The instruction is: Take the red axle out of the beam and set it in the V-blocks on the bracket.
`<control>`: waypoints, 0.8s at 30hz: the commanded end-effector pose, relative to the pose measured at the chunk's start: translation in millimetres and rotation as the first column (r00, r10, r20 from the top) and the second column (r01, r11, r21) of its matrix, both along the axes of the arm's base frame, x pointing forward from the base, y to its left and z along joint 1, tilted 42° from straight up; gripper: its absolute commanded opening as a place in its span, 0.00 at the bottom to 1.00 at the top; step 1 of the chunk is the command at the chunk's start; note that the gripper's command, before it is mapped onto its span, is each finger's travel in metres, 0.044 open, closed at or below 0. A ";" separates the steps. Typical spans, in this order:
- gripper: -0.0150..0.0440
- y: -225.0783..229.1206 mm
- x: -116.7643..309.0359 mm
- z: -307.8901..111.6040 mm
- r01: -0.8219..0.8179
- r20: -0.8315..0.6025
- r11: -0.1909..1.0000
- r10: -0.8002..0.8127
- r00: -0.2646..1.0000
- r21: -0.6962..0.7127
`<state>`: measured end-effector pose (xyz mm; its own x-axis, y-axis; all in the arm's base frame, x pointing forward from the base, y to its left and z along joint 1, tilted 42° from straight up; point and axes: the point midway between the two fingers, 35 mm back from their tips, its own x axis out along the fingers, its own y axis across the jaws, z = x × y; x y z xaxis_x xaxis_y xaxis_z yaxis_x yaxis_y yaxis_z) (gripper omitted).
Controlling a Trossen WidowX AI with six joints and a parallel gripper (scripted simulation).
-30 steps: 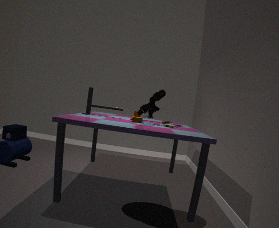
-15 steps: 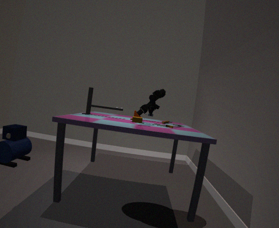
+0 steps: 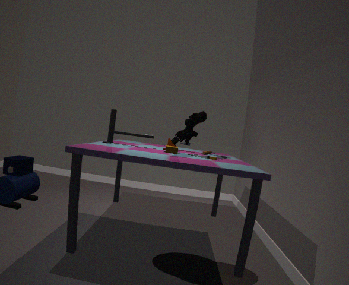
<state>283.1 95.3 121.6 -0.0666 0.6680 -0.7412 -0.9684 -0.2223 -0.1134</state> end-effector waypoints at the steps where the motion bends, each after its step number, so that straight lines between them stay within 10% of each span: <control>1: 0.25 3.1 -0.3 -4.4 0.005 0.000 1.000 -0.005 1.000 -0.004; 24: 0.25 28.0 -1.7 -32.2 0.005 0.001 1.000 -0.005 1.000 -0.003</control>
